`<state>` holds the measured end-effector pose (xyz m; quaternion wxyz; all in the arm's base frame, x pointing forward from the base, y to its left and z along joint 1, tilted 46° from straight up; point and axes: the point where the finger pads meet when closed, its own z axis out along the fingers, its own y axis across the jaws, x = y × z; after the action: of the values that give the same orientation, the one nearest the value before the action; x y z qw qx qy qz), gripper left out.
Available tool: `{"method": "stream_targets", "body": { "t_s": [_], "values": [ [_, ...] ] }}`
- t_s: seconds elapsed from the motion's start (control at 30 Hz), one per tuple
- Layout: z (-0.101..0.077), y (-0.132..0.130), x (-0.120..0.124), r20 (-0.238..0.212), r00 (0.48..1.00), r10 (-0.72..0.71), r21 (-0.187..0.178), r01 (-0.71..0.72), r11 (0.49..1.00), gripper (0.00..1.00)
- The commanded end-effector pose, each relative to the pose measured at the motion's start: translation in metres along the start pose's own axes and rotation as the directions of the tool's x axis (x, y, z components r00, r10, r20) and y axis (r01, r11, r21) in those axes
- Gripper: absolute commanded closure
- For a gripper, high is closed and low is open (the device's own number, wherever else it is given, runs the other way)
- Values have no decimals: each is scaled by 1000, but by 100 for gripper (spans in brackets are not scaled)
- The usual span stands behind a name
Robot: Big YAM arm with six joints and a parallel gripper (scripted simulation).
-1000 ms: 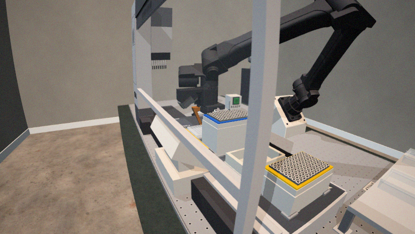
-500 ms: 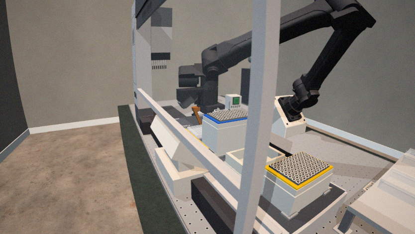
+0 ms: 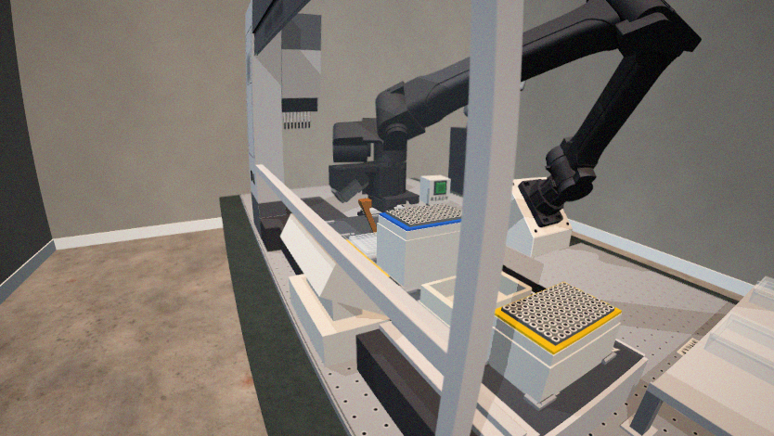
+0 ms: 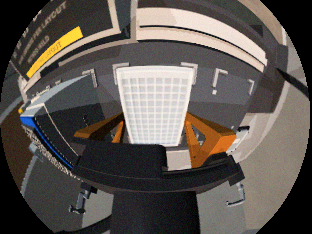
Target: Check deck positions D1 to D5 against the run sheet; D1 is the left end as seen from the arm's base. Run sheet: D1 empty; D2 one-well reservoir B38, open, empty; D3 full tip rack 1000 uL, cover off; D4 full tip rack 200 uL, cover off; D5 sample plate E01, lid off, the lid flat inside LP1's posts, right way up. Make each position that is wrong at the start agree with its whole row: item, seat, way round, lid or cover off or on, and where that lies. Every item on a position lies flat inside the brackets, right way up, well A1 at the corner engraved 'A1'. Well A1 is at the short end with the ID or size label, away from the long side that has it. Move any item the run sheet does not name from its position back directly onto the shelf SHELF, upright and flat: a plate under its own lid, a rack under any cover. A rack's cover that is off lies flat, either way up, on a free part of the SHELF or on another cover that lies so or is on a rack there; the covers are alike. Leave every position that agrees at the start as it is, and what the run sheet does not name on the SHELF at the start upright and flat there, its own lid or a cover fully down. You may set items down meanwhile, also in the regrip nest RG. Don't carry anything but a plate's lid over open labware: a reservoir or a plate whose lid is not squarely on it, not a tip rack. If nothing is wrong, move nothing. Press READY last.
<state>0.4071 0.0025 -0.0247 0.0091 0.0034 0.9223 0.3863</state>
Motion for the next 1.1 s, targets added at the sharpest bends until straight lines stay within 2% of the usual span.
{"method": "stream_targets", "body": {
  "t_s": [0.0,0.9,0.93,1.07],
  "values": [
    [-10,-1,-13,32,999,-15,5,14,1000,100],
    [-10,-1,-13,32,999,-15,5,14,1000,100],
    [-17,-7,-17,47,999,-8,3,8,1000,100],
    [-33,-1,-22,62,998,-30,15,29,999,100]
  ]
}}
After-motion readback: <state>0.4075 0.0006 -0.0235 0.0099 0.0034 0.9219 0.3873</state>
